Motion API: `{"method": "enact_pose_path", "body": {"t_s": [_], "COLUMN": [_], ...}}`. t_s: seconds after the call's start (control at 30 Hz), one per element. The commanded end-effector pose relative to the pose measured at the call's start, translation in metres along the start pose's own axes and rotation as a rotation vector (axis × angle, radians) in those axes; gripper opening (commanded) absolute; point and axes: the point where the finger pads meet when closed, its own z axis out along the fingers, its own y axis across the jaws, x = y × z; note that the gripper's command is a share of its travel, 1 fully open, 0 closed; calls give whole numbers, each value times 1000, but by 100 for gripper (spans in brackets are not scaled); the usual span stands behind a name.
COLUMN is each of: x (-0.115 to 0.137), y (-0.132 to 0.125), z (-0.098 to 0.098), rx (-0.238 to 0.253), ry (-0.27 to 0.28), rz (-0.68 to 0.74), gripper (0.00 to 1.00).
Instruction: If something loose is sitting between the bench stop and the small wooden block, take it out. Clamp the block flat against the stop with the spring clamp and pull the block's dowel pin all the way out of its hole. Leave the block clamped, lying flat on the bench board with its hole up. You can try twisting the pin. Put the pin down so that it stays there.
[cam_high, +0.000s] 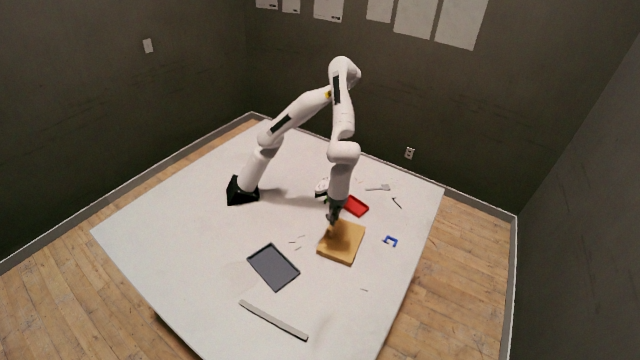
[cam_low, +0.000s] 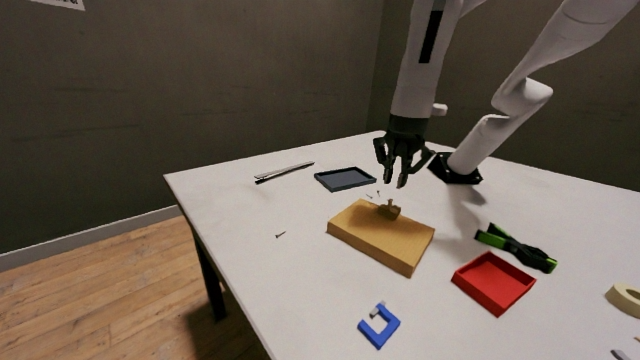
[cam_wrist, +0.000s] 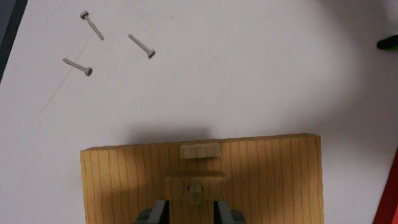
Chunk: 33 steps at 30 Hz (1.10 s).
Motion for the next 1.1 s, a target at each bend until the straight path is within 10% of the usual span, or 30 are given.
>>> {"method": "enact_pose_path", "body": {"t_s": [0.0,1.07], "x": [1,0], "y": [0,0], "z": [7,24], "rx": [0,1], "ry": [3,1], "rz": [-1,-3], "gripper": [34,34]}}
